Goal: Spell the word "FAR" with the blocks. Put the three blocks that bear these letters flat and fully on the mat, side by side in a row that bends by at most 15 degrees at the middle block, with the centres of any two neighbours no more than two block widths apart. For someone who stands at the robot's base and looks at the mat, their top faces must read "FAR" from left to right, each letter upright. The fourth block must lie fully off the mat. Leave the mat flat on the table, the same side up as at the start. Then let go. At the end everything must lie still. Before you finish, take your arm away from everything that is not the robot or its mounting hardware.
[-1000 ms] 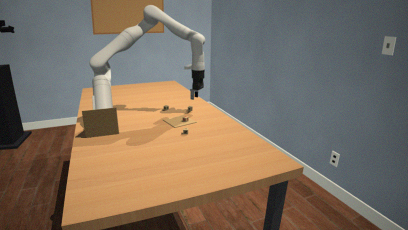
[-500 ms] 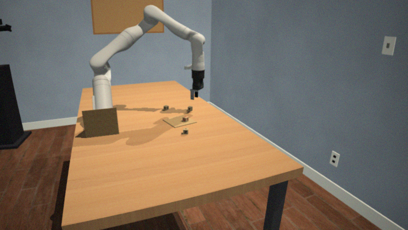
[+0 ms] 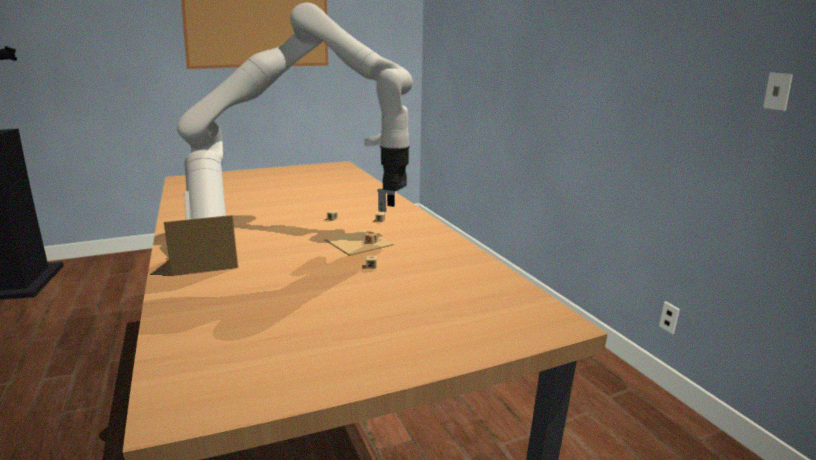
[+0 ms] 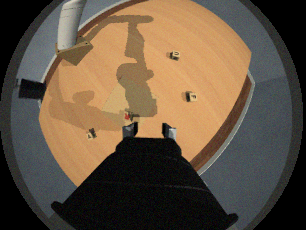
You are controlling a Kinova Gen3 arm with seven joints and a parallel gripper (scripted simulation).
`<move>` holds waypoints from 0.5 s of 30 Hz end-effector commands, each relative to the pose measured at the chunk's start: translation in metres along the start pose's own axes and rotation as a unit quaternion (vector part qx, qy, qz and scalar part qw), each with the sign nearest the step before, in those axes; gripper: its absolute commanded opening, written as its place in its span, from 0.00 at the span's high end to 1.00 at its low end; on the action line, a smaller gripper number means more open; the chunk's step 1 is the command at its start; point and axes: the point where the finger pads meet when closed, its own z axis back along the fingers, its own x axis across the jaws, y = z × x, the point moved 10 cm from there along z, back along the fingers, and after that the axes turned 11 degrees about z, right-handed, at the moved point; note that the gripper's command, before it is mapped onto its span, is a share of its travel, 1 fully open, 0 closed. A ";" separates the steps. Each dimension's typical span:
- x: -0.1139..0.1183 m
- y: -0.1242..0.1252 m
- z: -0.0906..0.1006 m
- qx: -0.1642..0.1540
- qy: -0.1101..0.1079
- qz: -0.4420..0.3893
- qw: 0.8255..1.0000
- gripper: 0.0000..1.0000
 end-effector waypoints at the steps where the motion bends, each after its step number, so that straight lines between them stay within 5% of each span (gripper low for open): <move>1: -0.054 -0.004 0.002 -0.001 0.000 -0.015 1.000 0.00; 15: -0.066 0.000 0.001 0.005 -0.003 -0.012 1.000 0.00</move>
